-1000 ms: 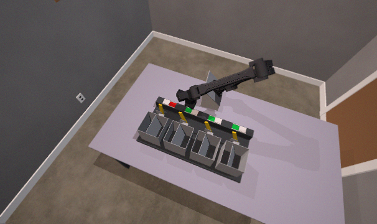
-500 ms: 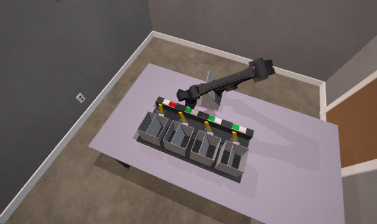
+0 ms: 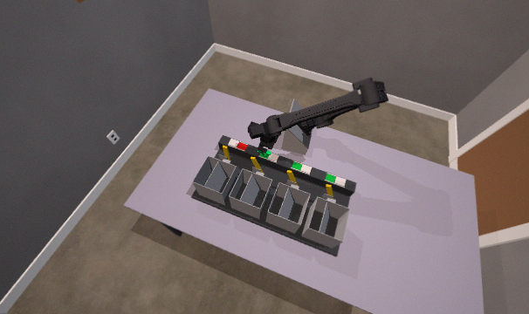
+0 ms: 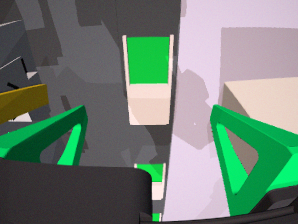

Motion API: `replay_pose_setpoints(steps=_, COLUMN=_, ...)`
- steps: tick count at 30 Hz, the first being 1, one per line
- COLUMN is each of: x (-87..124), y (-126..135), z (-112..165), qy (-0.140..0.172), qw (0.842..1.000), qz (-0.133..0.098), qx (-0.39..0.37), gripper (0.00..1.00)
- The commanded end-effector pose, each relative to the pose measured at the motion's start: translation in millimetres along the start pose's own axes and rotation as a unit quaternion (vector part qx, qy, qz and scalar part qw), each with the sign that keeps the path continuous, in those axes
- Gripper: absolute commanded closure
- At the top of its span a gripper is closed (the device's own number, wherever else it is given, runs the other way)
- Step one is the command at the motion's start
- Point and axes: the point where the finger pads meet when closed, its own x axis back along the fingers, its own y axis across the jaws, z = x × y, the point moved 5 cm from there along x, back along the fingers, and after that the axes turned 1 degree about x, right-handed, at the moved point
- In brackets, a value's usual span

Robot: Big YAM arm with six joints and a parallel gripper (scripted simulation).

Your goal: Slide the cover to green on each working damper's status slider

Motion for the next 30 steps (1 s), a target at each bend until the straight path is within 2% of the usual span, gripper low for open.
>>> replay_pose_setpoints(steps=1, x=28, y=15, z=-10, qy=-0.015, qw=1.000, qz=-0.019, qx=0.017, gripper=0.00)
replay_pose_setpoints(steps=3, x=24, y=12, z=-13, qy=-0.005, qw=1.000, qz=-0.011, qx=0.010, gripper=0.00)
replay_pose_setpoints(steps=5, x=41, y=14, z=-10, qy=-0.016, qw=1.000, qz=-0.019, qx=0.017, gripper=0.00)
replay_pose_setpoints(steps=11, x=63, y=14, z=-10, qy=-0.016, qw=1.000, qz=-0.019, qx=0.017, gripper=0.00)
replay_pose_setpoints(steps=15, x=58, y=14, z=-11, qy=-0.007, qw=1.000, qz=-0.008, qx=0.016, gripper=0.00)
replay_pose_setpoints(steps=17, x=47, y=3, z=-2, qy=0.006, qw=1.000, qz=0.004, qx=0.010, gripper=0.00)
replay_pose_setpoints(steps=30, x=49, y=5, z=-3, qy=-0.002, qw=1.000, qz=-0.002, qx=0.015, gripper=0.00)
